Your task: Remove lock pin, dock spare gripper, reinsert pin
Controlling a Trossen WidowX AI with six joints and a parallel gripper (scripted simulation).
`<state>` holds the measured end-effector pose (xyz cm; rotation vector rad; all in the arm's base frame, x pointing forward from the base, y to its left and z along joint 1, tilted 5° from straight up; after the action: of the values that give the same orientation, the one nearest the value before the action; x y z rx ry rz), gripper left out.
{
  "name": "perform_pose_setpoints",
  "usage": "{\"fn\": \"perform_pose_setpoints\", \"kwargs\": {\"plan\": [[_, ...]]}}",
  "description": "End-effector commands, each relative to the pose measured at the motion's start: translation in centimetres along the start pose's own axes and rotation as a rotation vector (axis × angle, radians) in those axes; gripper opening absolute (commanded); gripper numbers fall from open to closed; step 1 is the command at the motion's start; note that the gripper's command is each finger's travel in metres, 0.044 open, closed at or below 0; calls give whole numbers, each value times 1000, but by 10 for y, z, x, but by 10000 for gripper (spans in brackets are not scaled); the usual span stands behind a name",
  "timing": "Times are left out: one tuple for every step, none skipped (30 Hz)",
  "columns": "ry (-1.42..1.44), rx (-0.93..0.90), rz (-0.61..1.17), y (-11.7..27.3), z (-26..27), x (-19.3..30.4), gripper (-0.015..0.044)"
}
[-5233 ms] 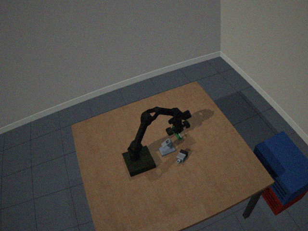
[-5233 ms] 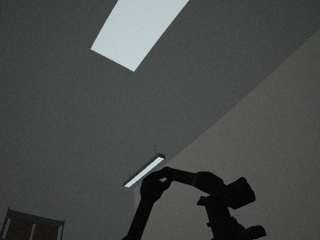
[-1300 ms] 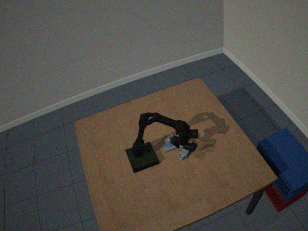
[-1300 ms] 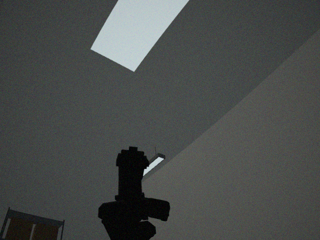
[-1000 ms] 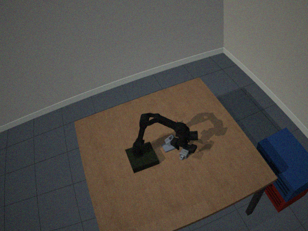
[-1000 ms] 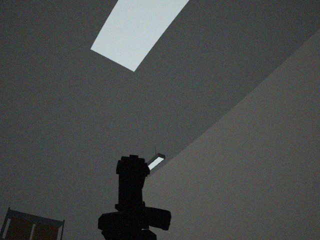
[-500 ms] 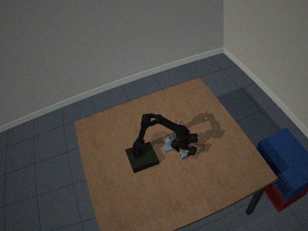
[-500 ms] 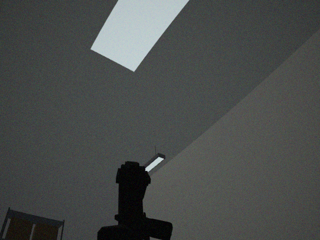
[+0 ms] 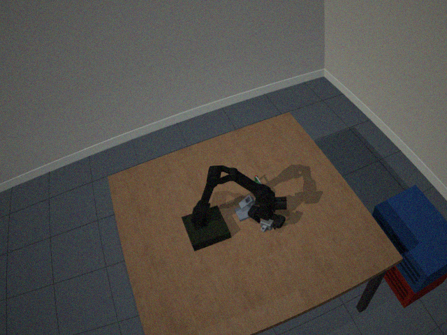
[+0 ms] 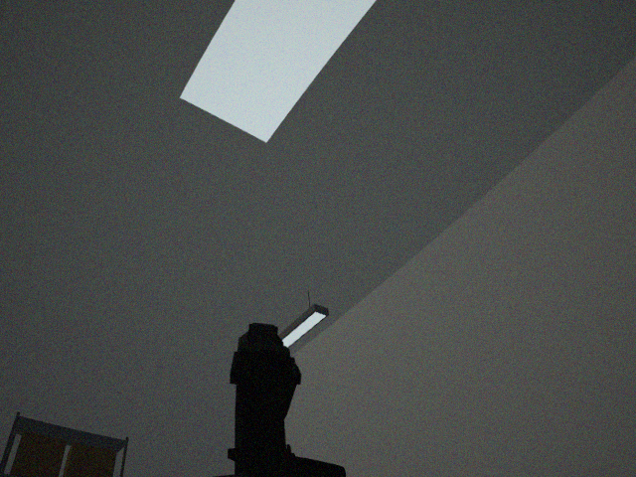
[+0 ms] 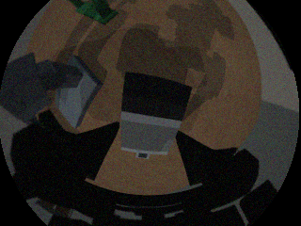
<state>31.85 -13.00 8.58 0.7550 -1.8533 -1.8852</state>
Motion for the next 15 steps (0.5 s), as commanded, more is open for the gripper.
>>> {"fn": "perform_pose_setpoints", "kwargs": {"plan": [[-6, -6, 9, -7, 3, 2, 440], [-6, -6, 9, -7, 3, 2, 440], [-6, -6, 9, -7, 3, 2, 440], [-6, -6, 9, -7, 3, 2, 440], [-6, -6, 9, -7, 3, 2, 414], [-6, -6, 9, -7, 3, 2, 387], [-6, -6, 9, -7, 3, 2, 361], [-6, -6, 9, -7, 3, 2, 335], [-6, -6, 9, -7, 3, 2, 309], [-6, -6, 9, -7, 3, 2, 282], [-6, -6, 9, -7, 3, 2, 276], [-6, -6, 9, -7, 3, 2, 269], [-6, -6, 9, -7, 3, 2, 262], [-6, -6, 9, -7, 3, 2, 256], [-6, -6, 9, -7, 2, 2, 249]]}}
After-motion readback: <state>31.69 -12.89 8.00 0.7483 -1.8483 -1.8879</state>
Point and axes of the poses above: the point midway between the two fingers, 35 mm back from their tips, its own y axis back along the fingers, its own z axis across the jaws, x = y × z, the point moved 7 cm from there along y, back along the fingers, and after that the axes turned 2 degrees about -y, right-handed, at the moved point
